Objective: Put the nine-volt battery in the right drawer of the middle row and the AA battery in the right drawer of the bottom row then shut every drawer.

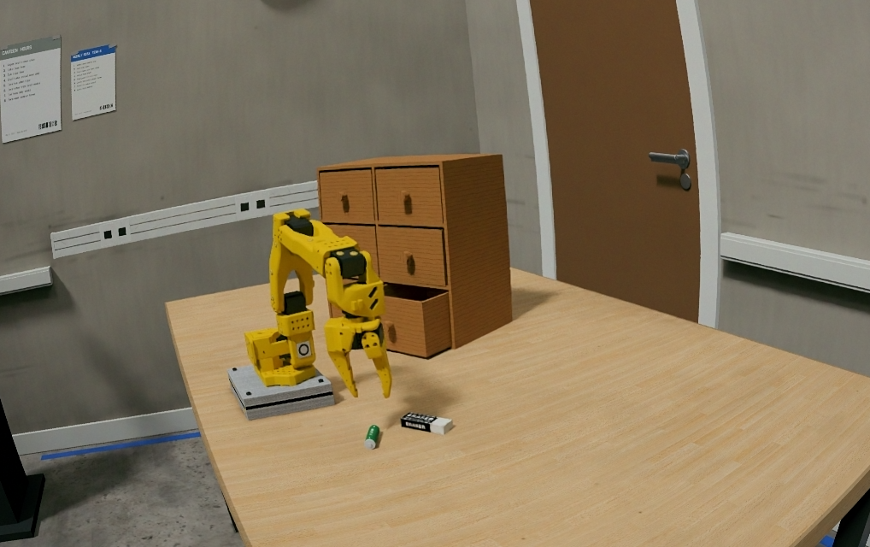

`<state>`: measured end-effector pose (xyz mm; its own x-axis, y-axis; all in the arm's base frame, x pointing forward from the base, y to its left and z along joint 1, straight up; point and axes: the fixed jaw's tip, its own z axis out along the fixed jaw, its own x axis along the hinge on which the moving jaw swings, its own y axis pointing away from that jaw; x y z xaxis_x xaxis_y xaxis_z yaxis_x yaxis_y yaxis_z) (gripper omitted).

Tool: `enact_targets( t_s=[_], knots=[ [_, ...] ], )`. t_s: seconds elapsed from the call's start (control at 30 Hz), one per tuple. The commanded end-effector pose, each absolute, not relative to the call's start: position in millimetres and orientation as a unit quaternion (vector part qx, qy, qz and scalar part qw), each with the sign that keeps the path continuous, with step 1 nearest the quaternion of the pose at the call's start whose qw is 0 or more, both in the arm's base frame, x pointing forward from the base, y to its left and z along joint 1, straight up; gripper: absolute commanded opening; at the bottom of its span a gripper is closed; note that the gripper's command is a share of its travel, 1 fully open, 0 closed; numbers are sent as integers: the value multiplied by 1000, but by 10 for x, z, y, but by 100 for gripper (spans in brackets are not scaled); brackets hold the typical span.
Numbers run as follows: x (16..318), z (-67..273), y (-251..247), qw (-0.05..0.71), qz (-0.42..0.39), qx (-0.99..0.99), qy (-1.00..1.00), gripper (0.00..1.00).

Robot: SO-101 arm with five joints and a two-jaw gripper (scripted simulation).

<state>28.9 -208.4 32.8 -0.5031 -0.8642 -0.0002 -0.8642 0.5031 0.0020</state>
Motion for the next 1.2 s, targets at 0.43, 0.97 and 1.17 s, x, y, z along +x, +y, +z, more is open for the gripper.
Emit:
enact_targets(
  t_s=[0.43,0.97,1.17],
  knots=[
    [274,204,-2102,0,0,497,-868,21],
    [263,142,-2086,0,0,497,-868,21],
    [255,123,-2075,0,0,497,-868,21]
  ],
)
